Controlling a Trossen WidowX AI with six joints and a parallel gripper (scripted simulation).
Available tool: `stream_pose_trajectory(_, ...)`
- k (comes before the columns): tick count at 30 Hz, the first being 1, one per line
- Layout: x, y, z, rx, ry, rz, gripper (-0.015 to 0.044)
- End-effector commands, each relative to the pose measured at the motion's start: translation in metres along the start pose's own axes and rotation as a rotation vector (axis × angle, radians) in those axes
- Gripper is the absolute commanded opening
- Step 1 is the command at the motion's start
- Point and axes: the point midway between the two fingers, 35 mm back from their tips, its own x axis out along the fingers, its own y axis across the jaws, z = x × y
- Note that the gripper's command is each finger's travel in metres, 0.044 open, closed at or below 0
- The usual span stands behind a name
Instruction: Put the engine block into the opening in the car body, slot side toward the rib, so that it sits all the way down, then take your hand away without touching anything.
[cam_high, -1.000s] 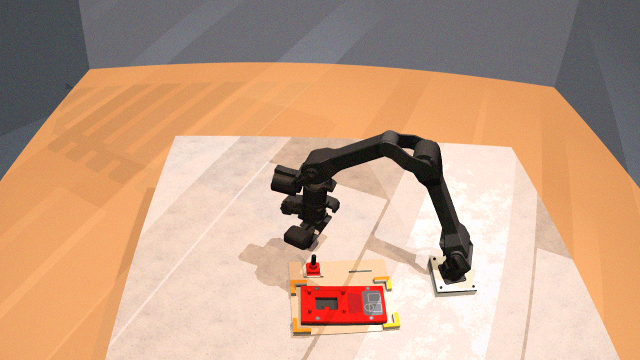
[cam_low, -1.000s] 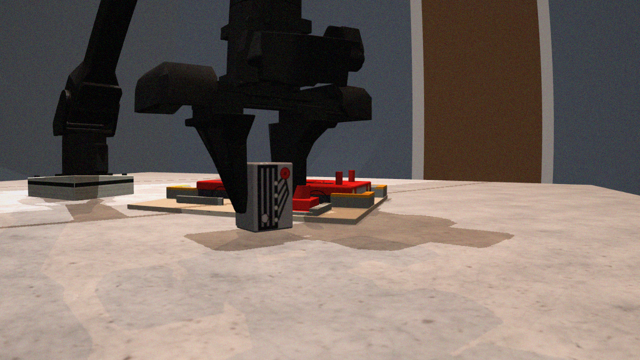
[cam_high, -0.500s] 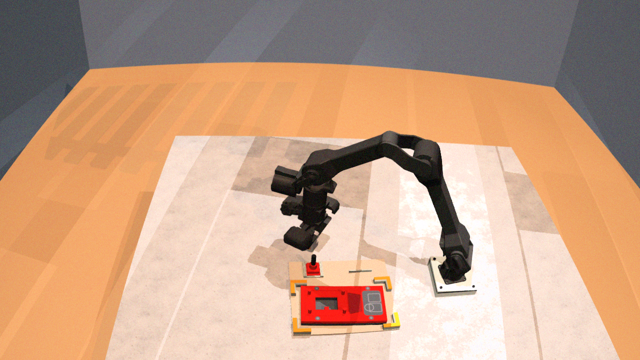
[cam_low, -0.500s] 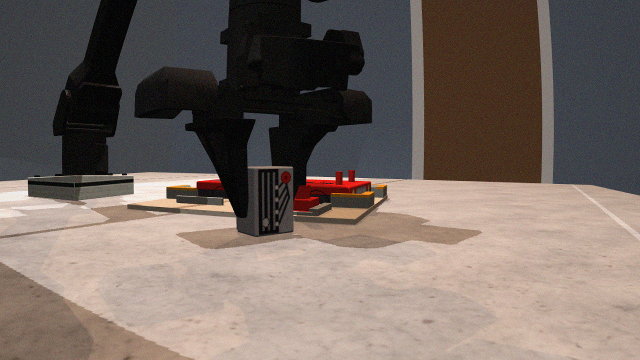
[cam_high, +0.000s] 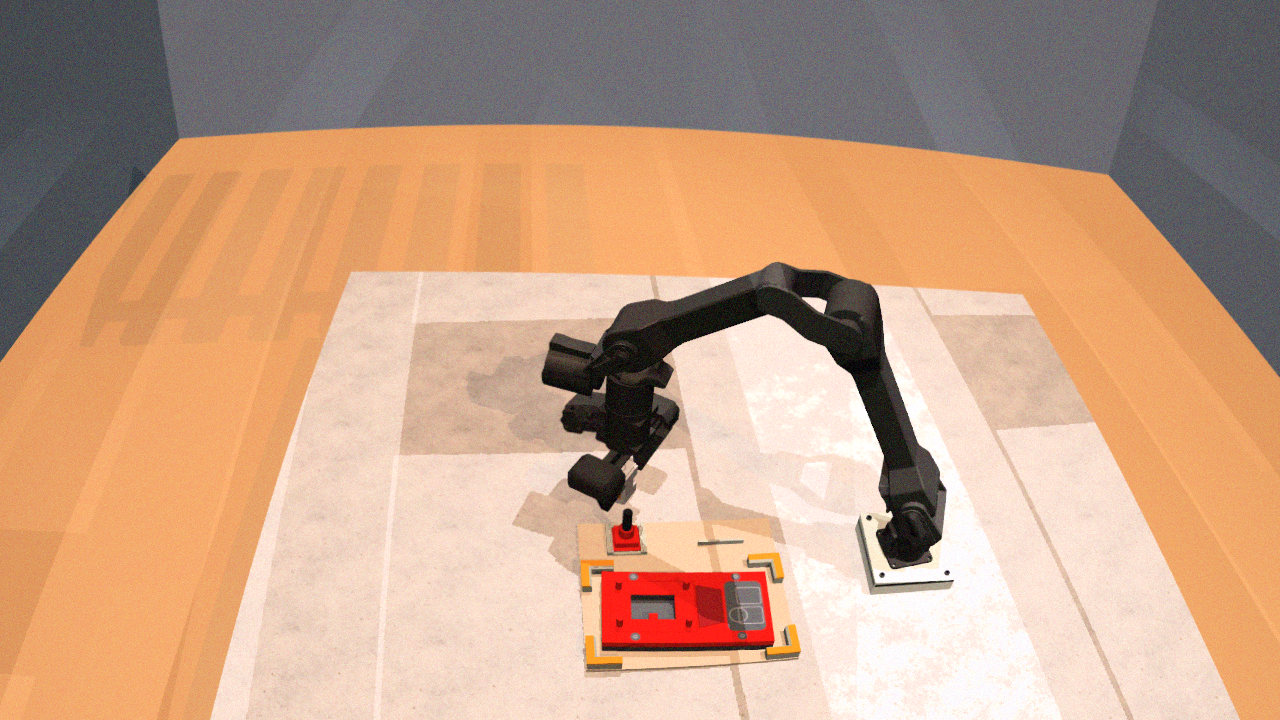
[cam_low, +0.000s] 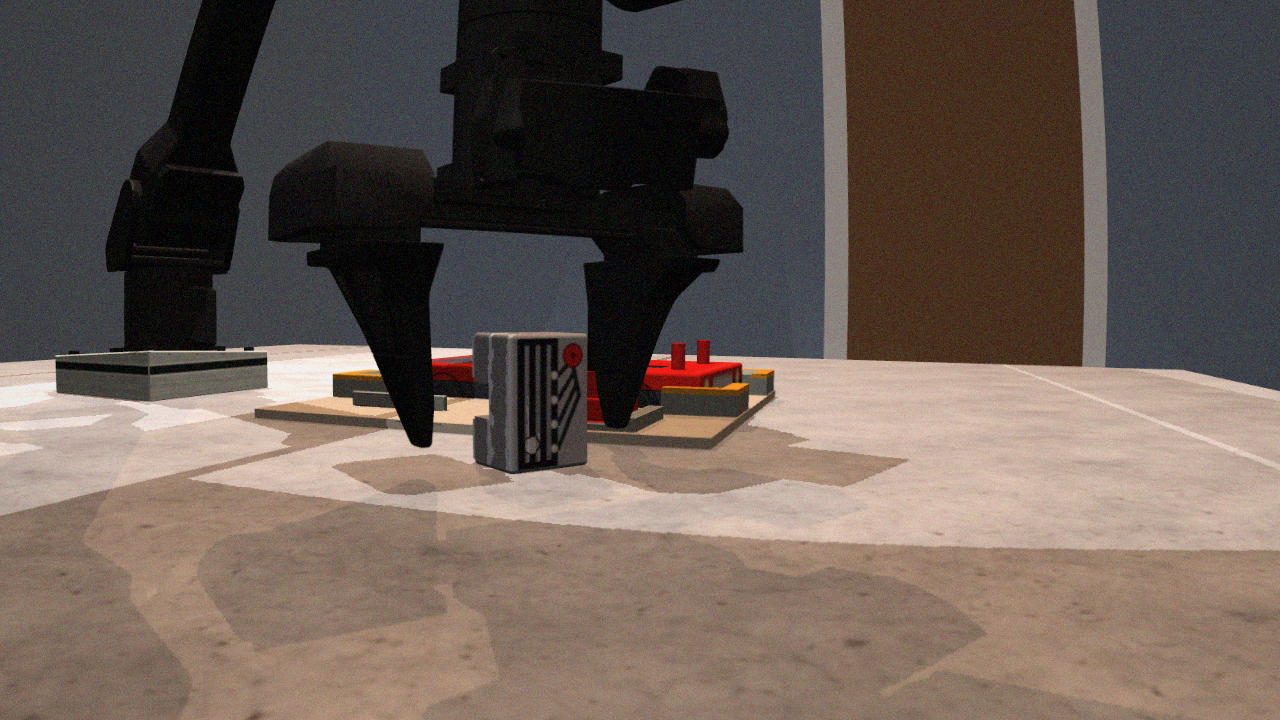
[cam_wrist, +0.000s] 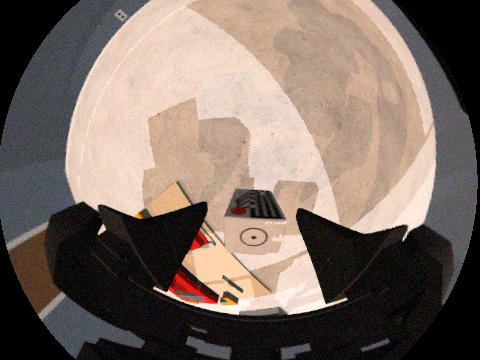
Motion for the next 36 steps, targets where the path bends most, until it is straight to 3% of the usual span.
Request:
stream_pose_trajectory(1,0.0,0.0,0.0,0.0,0.001,-0.001,0.044)
stream_pose_trajectory(13,-0.044,0.0,0.001,0.004,0.011,-0.001,0.044)
stream_pose_trajectory(28,-0.044,0.0,0.002,0.002,0.002,-0.001,0.044)
stream_pose_trajectory(32,-0.083,0.0,0.003,-0.008,0.01,-0.001,0.044)
stream_pose_trajectory(36,-0.085,0.0,0.003,-0.009,0.01,-0.001,0.044)
